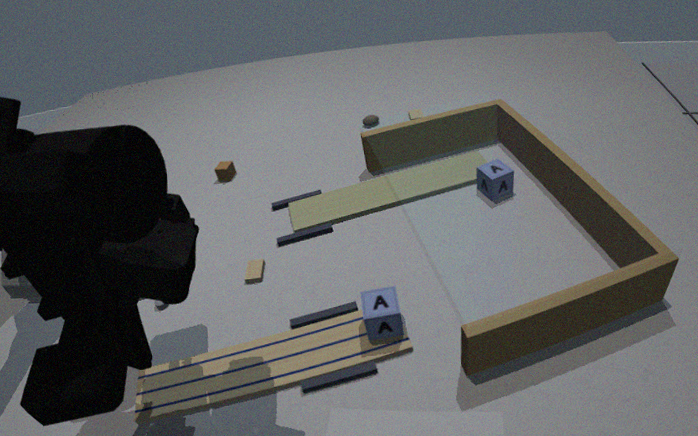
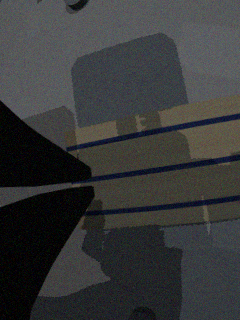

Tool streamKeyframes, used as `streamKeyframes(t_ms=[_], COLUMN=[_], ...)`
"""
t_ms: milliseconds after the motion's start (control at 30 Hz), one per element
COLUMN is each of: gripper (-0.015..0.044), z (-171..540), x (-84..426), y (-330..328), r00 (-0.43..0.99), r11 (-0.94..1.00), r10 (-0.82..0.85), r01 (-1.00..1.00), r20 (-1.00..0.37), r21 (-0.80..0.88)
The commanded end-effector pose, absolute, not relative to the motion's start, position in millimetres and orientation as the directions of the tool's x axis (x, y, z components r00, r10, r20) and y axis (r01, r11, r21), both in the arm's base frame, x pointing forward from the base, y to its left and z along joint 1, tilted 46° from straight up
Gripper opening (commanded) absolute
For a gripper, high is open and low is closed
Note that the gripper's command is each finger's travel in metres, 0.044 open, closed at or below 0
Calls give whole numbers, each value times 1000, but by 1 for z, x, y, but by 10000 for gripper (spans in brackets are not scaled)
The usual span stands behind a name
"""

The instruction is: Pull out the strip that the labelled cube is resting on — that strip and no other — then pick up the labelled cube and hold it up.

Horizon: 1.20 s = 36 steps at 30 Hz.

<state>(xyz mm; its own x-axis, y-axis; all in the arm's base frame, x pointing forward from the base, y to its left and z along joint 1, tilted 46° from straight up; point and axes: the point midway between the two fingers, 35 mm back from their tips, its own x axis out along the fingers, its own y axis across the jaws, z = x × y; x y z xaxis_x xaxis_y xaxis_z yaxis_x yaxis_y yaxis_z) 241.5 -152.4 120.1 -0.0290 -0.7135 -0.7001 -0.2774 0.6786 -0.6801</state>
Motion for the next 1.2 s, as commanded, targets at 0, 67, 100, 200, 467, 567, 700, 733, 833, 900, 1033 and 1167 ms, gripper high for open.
streamKeyframes(t_ms=[0,67,100,200,467,567,700,733,833,900,1033,1167], gripper=[79,131,157,236,440,440,440,440,440,440,440,440], z=[120,119,119,119,117,116,115,115,114,113,112,110], x=[251,261,264,275,303,313,327,331,341,348,362,375], y=[-149,-147,-146,-144,-137,-134,-130,-129,-126,-124,-120,-116], r00=[-37,-36,-36,-36,-35,-34,-34,-34,-33,-33,-33,-32], r11=[689,694,695,696,696,696,696,696,696,697,697,697], r10=[-716,-716,-716,-716,-715,-715,-715,-715,-715,-715,-715,-715], r01=[-200,-140,-128,-125,-123,-123,-122,-122,-122,-122,-121,-121], r20=[-697,-697,-697,-697,-698,-698,-698,-698,-698,-698,-699,-699], r21=[-697,-706,-707,-708,-707,-707,-707,-707,-707,-707,-707,-707])
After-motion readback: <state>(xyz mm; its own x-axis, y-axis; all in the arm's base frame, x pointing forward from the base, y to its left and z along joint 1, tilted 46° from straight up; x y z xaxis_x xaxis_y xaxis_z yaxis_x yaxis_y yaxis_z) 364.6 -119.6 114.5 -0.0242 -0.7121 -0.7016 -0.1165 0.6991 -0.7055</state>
